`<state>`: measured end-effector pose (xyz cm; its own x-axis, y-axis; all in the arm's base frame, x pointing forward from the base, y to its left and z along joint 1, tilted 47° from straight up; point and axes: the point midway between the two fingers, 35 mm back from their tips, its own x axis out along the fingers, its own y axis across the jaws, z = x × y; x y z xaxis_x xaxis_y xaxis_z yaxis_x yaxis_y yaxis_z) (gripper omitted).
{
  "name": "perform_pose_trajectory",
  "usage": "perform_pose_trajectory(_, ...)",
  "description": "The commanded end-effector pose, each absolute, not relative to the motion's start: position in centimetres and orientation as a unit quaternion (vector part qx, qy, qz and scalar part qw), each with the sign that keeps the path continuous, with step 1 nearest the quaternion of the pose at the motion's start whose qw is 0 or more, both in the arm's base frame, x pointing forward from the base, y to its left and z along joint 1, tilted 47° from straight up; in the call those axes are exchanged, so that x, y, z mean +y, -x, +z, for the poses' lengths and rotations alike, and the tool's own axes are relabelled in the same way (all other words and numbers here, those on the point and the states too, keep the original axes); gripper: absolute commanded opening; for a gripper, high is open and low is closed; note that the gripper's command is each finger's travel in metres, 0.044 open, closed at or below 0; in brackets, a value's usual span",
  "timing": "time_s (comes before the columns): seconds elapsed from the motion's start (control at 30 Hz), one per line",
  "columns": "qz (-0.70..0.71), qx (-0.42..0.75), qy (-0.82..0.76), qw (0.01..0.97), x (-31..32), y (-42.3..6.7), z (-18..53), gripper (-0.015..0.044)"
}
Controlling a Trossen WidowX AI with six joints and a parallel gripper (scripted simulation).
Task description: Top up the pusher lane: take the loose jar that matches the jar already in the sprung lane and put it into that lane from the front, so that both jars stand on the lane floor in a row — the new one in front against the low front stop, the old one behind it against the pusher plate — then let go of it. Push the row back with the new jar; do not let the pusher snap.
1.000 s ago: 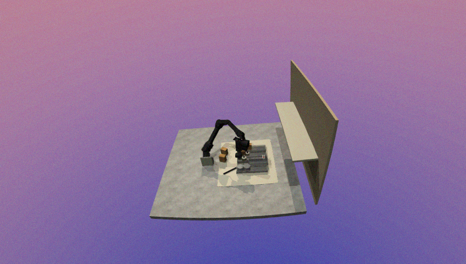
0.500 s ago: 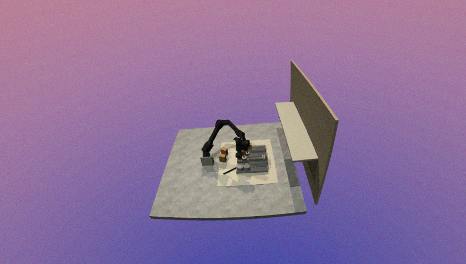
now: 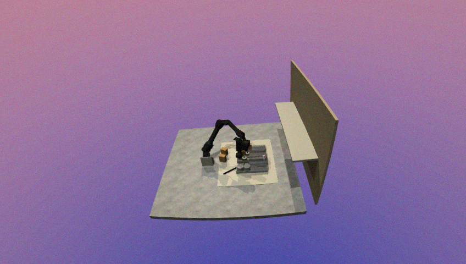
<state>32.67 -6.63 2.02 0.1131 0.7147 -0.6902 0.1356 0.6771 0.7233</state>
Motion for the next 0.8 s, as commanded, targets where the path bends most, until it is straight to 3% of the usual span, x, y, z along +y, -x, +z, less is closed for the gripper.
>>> perform_pose_trajectory(0.0,0.221,0.619,-0.338,0.674,-6.63,-33.33,2.19,0.0000)
perform_pose_trajectory(0.77,0.221,0.619,-0.338,0.674,-6.11,-33.40,1.70,0.0000)
